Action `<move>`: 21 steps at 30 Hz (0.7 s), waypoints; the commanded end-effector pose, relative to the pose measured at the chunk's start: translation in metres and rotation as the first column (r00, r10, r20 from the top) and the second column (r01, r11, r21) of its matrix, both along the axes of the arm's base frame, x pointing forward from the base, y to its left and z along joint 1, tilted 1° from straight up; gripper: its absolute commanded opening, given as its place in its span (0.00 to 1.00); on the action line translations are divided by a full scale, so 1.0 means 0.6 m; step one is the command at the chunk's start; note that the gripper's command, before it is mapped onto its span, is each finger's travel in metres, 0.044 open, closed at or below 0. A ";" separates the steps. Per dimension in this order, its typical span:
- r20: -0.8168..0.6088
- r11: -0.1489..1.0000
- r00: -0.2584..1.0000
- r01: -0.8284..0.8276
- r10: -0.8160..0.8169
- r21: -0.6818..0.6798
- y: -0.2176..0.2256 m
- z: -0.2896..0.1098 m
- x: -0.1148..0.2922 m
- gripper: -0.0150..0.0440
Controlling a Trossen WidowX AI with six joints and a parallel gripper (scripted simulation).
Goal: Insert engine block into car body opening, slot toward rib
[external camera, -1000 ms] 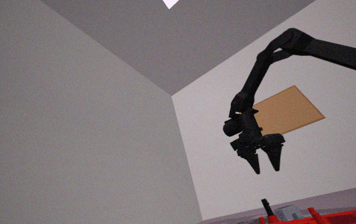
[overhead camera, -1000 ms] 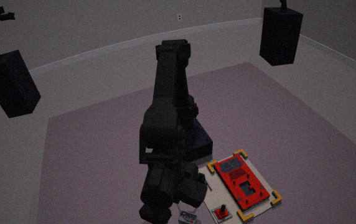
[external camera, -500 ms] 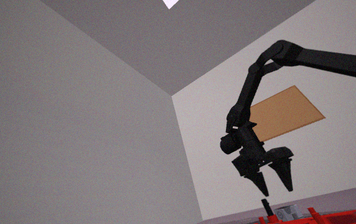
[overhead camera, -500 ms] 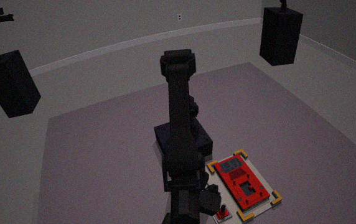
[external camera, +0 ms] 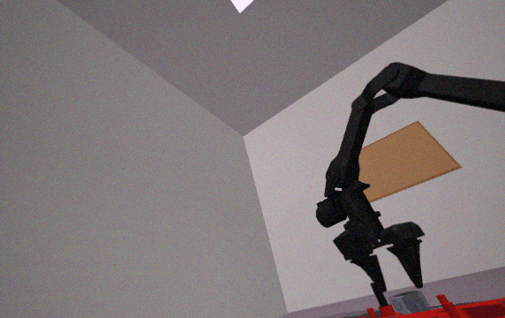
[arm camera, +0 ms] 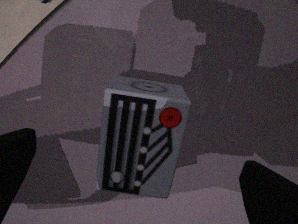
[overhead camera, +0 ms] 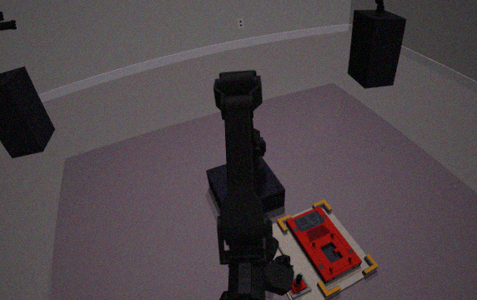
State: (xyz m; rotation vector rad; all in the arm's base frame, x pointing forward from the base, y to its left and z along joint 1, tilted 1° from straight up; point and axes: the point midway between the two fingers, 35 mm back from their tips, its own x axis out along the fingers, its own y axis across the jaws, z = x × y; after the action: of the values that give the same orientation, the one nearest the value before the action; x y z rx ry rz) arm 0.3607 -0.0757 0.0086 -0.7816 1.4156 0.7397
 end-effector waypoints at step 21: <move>-0.007 1.000 1.000 -0.004 0.004 -0.005 -0.001 -0.030 -0.002 0.50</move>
State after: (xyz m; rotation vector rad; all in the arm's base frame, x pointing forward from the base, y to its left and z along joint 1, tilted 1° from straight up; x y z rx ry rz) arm 0.3596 -0.0755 -0.0090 -0.7788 1.4215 0.7440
